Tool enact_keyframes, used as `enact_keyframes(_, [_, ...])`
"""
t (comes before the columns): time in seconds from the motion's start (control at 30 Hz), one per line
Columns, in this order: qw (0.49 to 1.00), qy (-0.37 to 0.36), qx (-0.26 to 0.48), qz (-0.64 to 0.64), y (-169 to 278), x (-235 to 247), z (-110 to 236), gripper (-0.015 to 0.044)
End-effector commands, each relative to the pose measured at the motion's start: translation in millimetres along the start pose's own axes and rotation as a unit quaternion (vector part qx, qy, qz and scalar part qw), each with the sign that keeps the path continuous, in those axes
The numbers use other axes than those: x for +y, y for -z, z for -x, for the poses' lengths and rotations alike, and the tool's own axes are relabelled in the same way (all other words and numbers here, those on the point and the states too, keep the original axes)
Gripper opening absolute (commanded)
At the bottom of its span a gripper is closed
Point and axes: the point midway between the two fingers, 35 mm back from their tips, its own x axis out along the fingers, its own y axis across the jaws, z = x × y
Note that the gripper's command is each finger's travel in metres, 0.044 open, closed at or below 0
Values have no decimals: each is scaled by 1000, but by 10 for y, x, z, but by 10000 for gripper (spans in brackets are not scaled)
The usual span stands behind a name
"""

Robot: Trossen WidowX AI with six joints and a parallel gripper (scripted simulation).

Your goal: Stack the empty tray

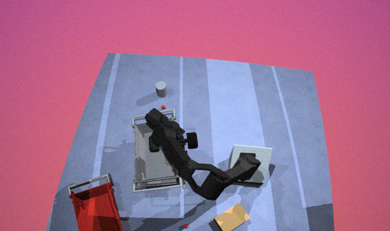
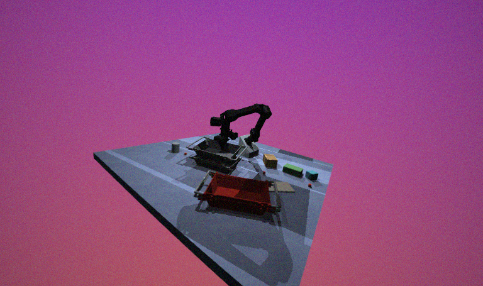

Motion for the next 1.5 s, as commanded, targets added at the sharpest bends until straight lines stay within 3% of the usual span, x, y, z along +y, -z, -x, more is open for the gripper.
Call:
enact_keyframes(0.0, [1000,-15,-2,-4,-35,49,-55,0])
enact_keyframes(1.47, [1000,-15,-2,-4,-35,78,-146,0])
